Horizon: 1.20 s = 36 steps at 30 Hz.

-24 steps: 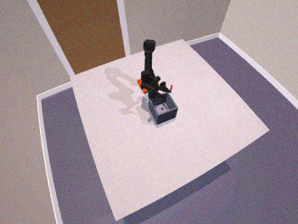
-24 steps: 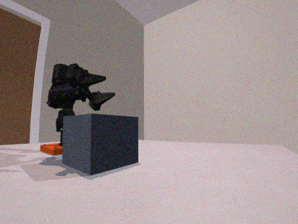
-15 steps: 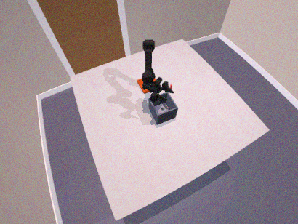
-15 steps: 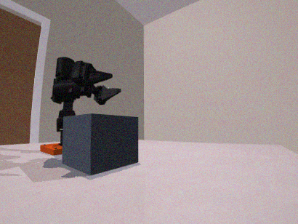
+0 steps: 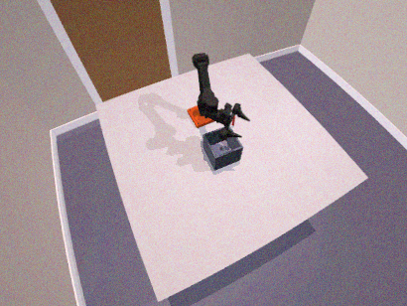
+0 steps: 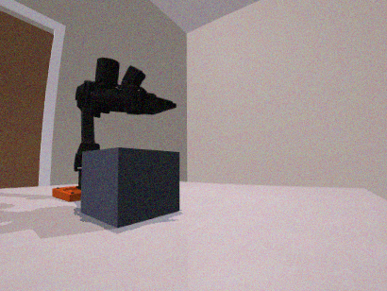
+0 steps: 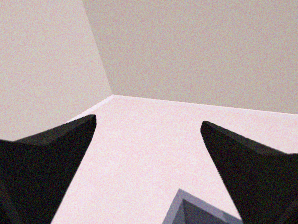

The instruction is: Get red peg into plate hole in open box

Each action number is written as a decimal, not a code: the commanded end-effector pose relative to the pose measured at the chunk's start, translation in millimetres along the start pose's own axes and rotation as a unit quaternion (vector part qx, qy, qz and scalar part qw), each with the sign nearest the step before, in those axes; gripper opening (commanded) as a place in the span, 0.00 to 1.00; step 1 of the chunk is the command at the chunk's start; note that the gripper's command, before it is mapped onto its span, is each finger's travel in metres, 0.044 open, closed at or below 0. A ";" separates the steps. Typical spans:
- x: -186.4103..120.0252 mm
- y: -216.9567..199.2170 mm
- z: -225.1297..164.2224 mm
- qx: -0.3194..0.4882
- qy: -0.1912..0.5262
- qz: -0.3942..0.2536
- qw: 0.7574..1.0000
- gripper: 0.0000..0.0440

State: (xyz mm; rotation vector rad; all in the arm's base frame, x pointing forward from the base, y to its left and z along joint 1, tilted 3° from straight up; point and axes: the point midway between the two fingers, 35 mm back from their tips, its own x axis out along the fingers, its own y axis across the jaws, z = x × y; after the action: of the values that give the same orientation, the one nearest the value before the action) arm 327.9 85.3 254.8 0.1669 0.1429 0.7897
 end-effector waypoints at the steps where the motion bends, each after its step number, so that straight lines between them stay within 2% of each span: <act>1: 6.5 13.1 4.7 0.048 0.017 0.007 0.999 1.00; 9: 17.7 43.3 -4.7 0.169 0.082 0.017 0.982 1.00; 18: 18.3 75.1 -27.0 0.292 0.166 0.004 0.942 1.00; 27: 7.6 102.3 -56.8 0.398 0.254 -0.034 0.881 1.00; 36: -11.8 123.4 -88.3 0.486 0.334 -0.095 0.802 1.00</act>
State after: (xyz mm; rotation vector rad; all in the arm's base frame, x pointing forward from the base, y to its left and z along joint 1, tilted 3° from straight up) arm 225.9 170.9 196.4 0.8077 1.1818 0.5254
